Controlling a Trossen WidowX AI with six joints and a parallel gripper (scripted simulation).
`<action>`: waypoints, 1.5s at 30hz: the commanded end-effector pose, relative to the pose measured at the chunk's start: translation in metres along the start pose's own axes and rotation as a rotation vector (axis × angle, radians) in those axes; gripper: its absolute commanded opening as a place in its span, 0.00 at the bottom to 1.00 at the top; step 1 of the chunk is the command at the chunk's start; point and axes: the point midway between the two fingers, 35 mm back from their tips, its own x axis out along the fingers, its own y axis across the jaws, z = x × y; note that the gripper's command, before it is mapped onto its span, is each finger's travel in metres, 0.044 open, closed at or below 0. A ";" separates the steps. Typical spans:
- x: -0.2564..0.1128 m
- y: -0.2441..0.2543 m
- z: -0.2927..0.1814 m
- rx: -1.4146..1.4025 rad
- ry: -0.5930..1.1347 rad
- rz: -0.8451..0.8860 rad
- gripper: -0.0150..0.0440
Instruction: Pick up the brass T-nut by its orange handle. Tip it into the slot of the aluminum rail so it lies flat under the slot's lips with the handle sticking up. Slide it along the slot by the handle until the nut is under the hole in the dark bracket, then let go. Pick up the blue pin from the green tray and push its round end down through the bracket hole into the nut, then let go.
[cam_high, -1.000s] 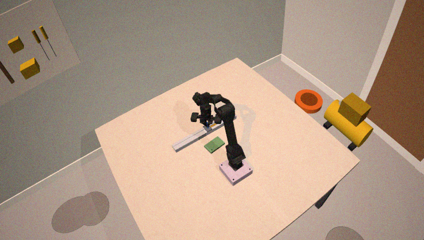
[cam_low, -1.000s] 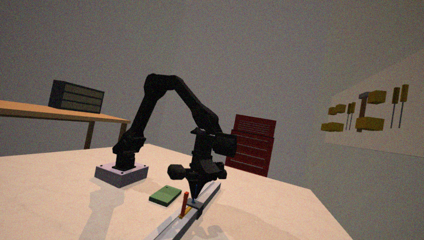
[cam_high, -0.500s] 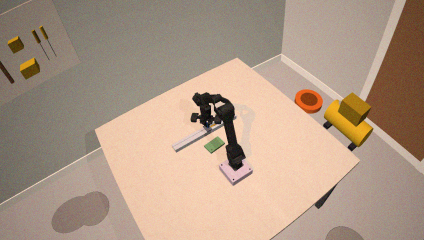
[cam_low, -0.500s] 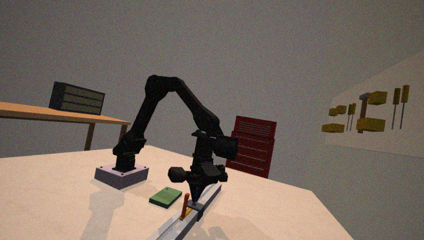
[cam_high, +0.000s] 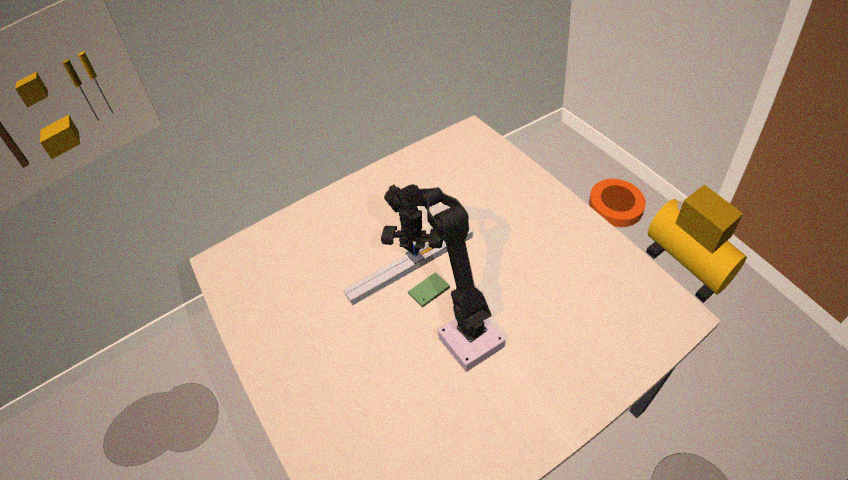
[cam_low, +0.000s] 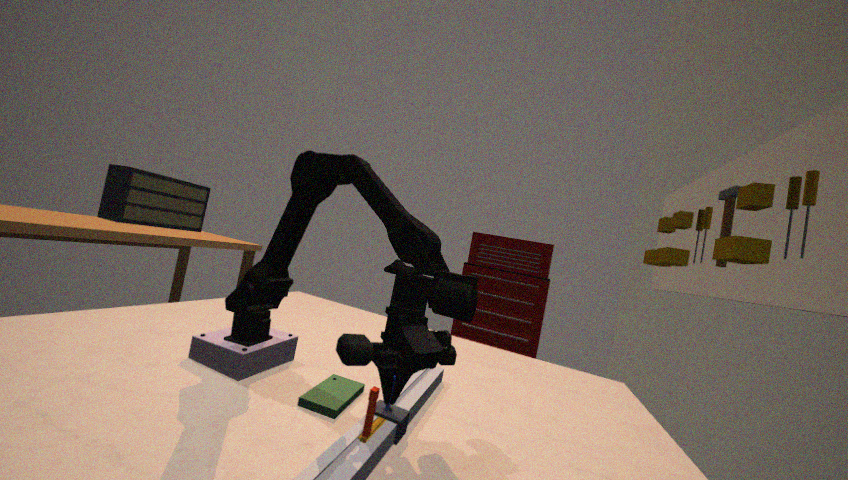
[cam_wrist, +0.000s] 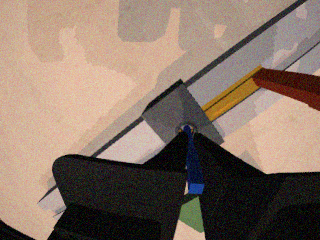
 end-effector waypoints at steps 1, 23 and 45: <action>0.000 0.001 0.001 0.000 0.010 -0.010 0.00; 0.001 0.003 0.004 0.000 0.058 -0.055 0.00; 0.001 0.005 0.005 -0.001 0.099 -0.092 0.00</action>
